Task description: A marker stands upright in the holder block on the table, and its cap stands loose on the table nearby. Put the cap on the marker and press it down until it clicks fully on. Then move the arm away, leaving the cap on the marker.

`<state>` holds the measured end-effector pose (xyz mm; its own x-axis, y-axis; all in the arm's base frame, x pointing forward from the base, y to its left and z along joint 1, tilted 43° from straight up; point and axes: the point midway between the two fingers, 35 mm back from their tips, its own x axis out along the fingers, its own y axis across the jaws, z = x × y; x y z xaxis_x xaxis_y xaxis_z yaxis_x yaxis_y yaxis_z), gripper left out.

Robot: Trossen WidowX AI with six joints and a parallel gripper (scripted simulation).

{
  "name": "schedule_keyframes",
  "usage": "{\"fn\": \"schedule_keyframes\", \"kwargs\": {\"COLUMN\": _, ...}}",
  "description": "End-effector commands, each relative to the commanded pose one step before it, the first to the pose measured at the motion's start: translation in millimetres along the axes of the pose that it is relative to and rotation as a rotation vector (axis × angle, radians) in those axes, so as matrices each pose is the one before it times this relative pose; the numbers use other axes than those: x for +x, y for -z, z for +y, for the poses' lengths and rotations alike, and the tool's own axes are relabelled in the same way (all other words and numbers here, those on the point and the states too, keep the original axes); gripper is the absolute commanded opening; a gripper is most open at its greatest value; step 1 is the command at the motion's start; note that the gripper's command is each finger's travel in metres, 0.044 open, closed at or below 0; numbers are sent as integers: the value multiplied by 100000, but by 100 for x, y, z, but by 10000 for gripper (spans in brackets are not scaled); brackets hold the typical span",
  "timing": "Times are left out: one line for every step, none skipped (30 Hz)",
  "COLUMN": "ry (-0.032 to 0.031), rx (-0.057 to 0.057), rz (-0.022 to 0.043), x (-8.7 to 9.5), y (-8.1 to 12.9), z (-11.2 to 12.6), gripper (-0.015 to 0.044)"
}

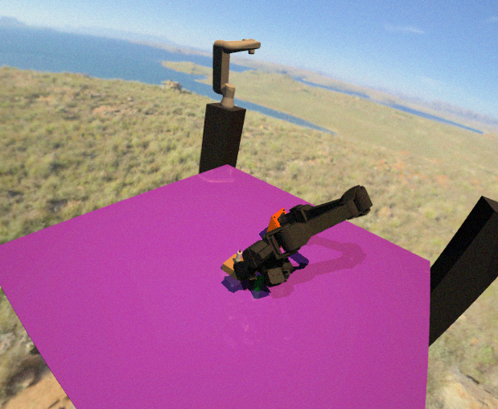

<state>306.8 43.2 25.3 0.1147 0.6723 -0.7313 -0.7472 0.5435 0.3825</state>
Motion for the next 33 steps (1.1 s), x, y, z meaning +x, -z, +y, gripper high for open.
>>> {"fn": "schedule_keyframes", "kwargs": {"ry": -226, "rx": 487, "rz": -196, "x": 200, "y": -4, "z": 3, "gripper": 163}}
{"fn": "schedule_keyframes", "kwargs": {"ry": 0, "rx": 0, "rz": 0, "x": 0, "y": 0, "z": 0, "gripper": 137}}
{"fn": "schedule_keyframes", "kwargs": {"ry": 0, "rx": 0, "rz": 0, "x": 0, "y": 0, "z": 0, "gripper": 130}}
{"fn": "schedule_keyframes", "kwargs": {"ry": 0, "rx": 0, "rz": 0, "x": 0, "y": 0, "z": 0, "gripper": 123}}
{"fn": "schedule_keyframes", "kwargs": {"ry": 0, "rx": 0, "rz": 0, "x": 0, "y": 0, "z": 0, "gripper": 117}}
{"fn": "schedule_keyframes", "kwargs": {"ry": 0, "rx": 0, "rz": 0, "x": 0, "y": 0, "z": 0, "gripper": 110}}
{"fn": "schedule_keyframes", "kwargs": {"ry": 0, "rx": 0, "rz": 0, "x": 0, "y": 0, "z": 0, "gripper": 103}}
{"fn": "schedule_keyframes", "kwargs": {"ry": 0, "rx": 0, "rz": 0, "x": 0, "y": 0, "z": 0, "gripper": 97}}
{"fn": "schedule_keyframes", "kwargs": {"ry": 0, "rx": 0, "rz": 0, "x": 0, "y": 0, "z": 0, "gripper": 90}}
{"fn": "schedule_keyframes", "kwargs": {"ry": 0, "rx": 0, "rz": 0, "x": 0, "y": 0, "z": 0, "gripper": 83}}
{"fn": "schedule_keyframes", "kwargs": {"ry": 0, "rx": 0, "rz": 0, "x": 0, "y": 0, "z": 0, "gripper": 77}}
{"fn": "schedule_keyframes", "kwargs": {"ry": 6, "rx": 0, "rz": 7, "x": -46, "y": -1, "z": -6, "gripper": 50}}
{"fn": "schedule_keyframes", "kwargs": {"ry": 19, "rx": 0, "rz": 20, "x": -139, "y": -2, "z": -18, "gripper": 24}}
{"fn": "schedule_keyframes", "kwargs": {"ry": 30, "rx": 1, "rz": 33, "x": -233, "y": -3, "z": -28, "gripper": 0}}
{"fn": "schedule_keyframes", "kwargs": {"ry": 33, "rx": 1, "rz": 37, "x": -281, "y": -3, "z": -31, "gripper": 0}}
{"fn": "schedule_keyframes", "kwargs": {"ry": 29, "rx": 1, "rz": 34, "x": -282, "y": -2, "z": -28, "gripper": 0}}
{"fn": "schedule_keyframes", "kwargs": {"ry": 26, "rx": 1, "rz": 31, "x": -283, "y": -1, "z": -25, "gripper": 0}}
{"fn": "schedule_keyframes", "kwargs": {"ry": 23, "rx": 1, "rz": 29, "x": -284, "y": 0, "z": -21, "gripper": 0}}
{"fn": "schedule_keyframes", "kwargs": {"ry": 20, "rx": 1, "rz": 26, "x": -285, "y": 1, "z": -18, "gripper": 0}}
{"fn": "schedule_keyframes", "kwargs": {"ry": 17, "rx": 1, "rz": 23, "x": -286, "y": 1, "z": -15, "gripper": 0}}
{"fn": "schedule_keyframes", "kwargs": {"ry": 14, "rx": 1, "rz": 20, "x": -287, "y": 2, "z": -12, "gripper": 0}}
{"fn": "schedule_keyframes", "kwargs": {"ry": 11, "rx": 1, "rz": 17, "x": -288, "y": 3, "z": -8, "gripper": 0}}
{"fn": "schedule_keyframes", "kwargs": {"ry": 8, "rx": 1, "rz": 14, "x": -289, "y": 4, "z": -5, "gripper": 0}}
{"fn": "schedule_keyframes", "kwargs": {"ry": 5, "rx": 1, "rz": 11, "x": -289, "y": 4, "z": -2, "gripper": 0}}
{"fn": "schedule_keyframes", "kwargs": {"ry": 2, "rx": 1, "rz": 8, "x": -290, "y": 5, "z": 2, "gripper": 0}}
{"fn": "schedule_keyframes", "kwargs": {"ry": -1, "rx": 1, "rz": 5, "x": -291, "y": 5, "z": 5, "gripper": 0}}
{"fn": "schedule_keyframes", "kwargs": {"ry": -4, "rx": 1, "rz": 2, "x": -291, "y": 6, "z": 9, "gripper": 0}}
{"fn": "schedule_keyframes", "kwargs": {"ry": -7, "rx": 1, "rz": -2, "x": -292, "y": 7, "z": 12, "gripper": 0}}
{"fn": "schedule_keyframes", "kwargs": {"ry": -9, "rx": 1, "rz": -5, "x": -293, "y": 7, "z": 15, "gripper": 0}}
{"fn": "schedule_keyframes", "kwargs": {"ry": -12, "rx": 1, "rz": -8, "x": -293, "y": 8, "z": 19, "gripper": 0}}
{"fn": "schedule_keyframes", "kwargs": {"ry": -15, "rx": 1, "rz": -11, "x": -294, "y": 8, "z": 22, "gripper": 0}}
{"fn": "schedule_keyframes", "kwargs": {"ry": -17, "rx": 0, "rz": -15, "x": -294, "y": 8, "z": 26, "gripper": 0}}
{"fn": "schedule_keyframes", "kwargs": {"ry": -17, "rx": 0, "rz": -15, "x": -245, "y": 7, "z": 24, "gripper": 0}}
